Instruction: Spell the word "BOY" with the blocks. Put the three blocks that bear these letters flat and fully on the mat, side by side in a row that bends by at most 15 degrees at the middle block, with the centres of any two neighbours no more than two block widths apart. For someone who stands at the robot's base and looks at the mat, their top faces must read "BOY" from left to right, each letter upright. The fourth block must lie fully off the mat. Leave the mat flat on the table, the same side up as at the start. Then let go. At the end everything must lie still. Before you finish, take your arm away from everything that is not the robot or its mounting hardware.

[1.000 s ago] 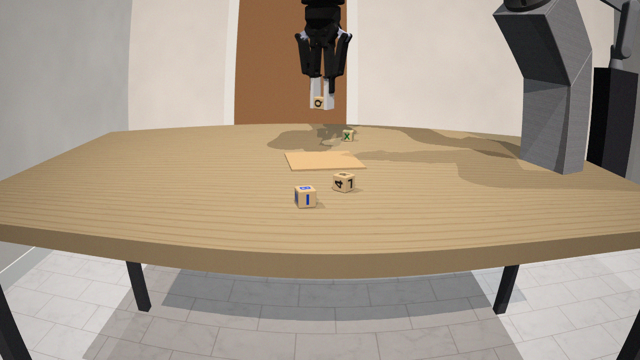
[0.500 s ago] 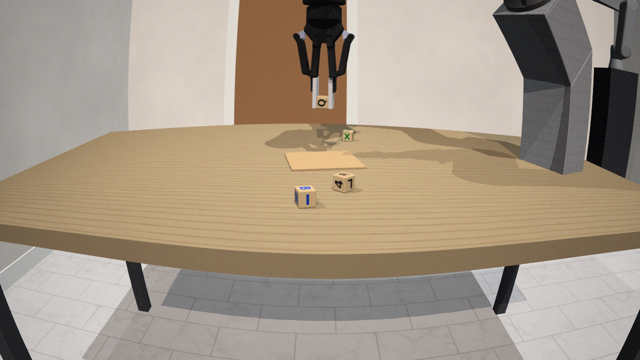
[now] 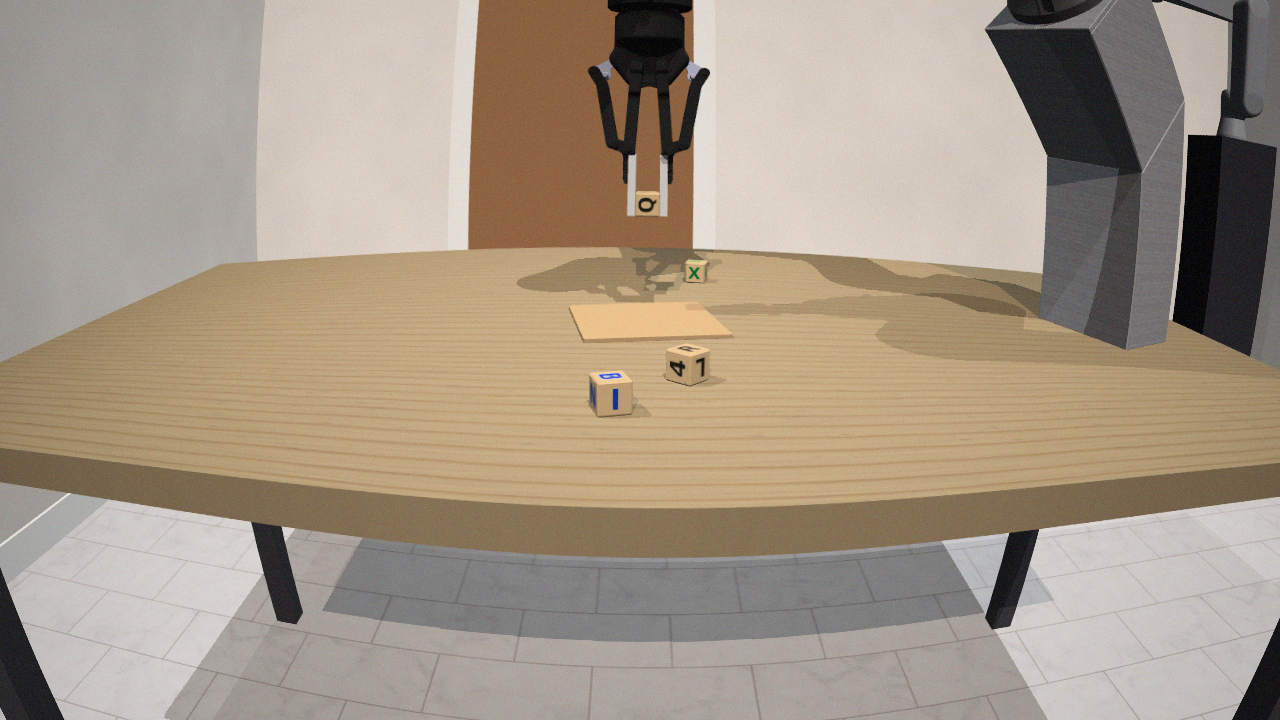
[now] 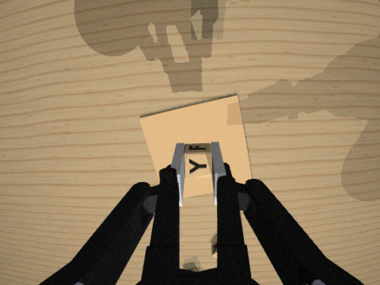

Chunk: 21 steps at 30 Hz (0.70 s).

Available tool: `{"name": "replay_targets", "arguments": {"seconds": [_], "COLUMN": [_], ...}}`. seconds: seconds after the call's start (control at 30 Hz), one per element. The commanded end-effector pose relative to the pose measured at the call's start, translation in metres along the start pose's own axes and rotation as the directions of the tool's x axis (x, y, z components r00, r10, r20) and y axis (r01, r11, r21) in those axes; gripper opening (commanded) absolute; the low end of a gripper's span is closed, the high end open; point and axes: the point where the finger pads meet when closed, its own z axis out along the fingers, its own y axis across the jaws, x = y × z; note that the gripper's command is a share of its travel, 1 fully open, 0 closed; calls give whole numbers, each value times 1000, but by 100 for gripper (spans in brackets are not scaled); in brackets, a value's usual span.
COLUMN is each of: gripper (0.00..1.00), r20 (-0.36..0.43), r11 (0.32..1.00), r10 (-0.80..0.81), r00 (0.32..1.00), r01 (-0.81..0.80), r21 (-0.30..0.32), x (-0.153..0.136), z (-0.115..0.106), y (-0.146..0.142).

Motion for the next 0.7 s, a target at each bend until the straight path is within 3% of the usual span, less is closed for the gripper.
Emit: {"name": "replay_targets", "arguments": {"seconds": [0.0,0.33,0.67], "gripper": [13,13,13], "r20": [1,2,2], "r11": [1000,1000,1000], "r10": [0,0,0], "r00": [1000,1000,1000], "r01": [0,0,0], "r21": [0,0,0], "x": [0,0,1], "z": [0,3,29], "y": [0,0,0]}}
